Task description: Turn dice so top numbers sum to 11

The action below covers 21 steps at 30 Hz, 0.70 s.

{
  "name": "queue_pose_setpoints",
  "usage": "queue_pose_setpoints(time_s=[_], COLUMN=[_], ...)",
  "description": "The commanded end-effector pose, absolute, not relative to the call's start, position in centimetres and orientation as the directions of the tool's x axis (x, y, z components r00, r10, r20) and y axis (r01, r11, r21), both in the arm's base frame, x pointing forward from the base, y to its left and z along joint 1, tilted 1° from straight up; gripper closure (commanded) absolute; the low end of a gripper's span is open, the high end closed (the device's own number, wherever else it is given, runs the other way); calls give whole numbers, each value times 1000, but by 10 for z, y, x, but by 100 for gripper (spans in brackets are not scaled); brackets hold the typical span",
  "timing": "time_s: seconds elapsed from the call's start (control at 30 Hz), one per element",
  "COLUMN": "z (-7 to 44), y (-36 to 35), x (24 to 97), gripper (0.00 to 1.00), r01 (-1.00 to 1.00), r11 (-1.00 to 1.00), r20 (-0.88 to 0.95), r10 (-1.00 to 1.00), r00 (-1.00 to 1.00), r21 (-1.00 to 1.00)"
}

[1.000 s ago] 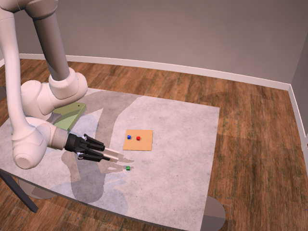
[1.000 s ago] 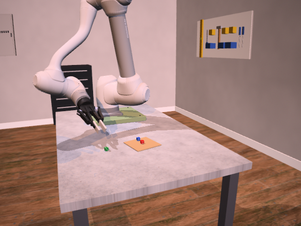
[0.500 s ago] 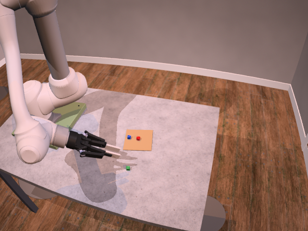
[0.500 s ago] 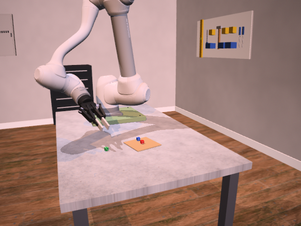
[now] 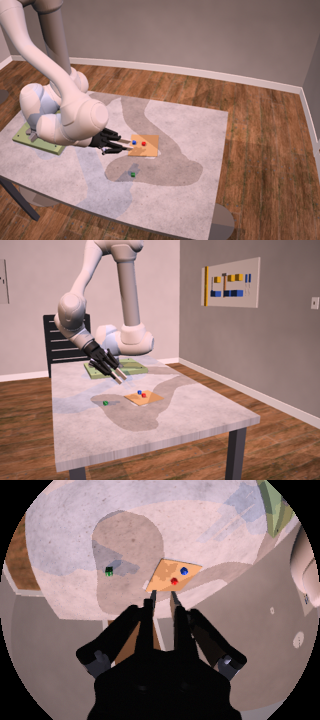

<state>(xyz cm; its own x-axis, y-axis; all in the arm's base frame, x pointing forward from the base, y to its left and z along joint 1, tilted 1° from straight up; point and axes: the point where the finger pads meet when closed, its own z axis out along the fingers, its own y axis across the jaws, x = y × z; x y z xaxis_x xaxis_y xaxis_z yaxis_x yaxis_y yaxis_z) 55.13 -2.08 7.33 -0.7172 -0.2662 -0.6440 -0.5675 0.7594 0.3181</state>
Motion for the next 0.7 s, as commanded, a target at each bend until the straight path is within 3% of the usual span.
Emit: queue_pose_setpoints(time_s=[0.0, 0.07, 0.27, 0.43, 0.67], z=[73, 73, 73, 85, 106], y=[-11, -11, -24, -53, -79], x=[549, 549, 551, 569, 595], gripper=[81, 81, 81, 81, 81], r01=[-564, -564, -503, -440, -386], r11=[736, 736, 784, 865, 918], r20=[-541, -541, -296, -104, -3], r10=[-320, -320, -415, -427, -387], r00=[-778, -778, -860, -898, -922], r21=[375, 375, 363, 241, 89])
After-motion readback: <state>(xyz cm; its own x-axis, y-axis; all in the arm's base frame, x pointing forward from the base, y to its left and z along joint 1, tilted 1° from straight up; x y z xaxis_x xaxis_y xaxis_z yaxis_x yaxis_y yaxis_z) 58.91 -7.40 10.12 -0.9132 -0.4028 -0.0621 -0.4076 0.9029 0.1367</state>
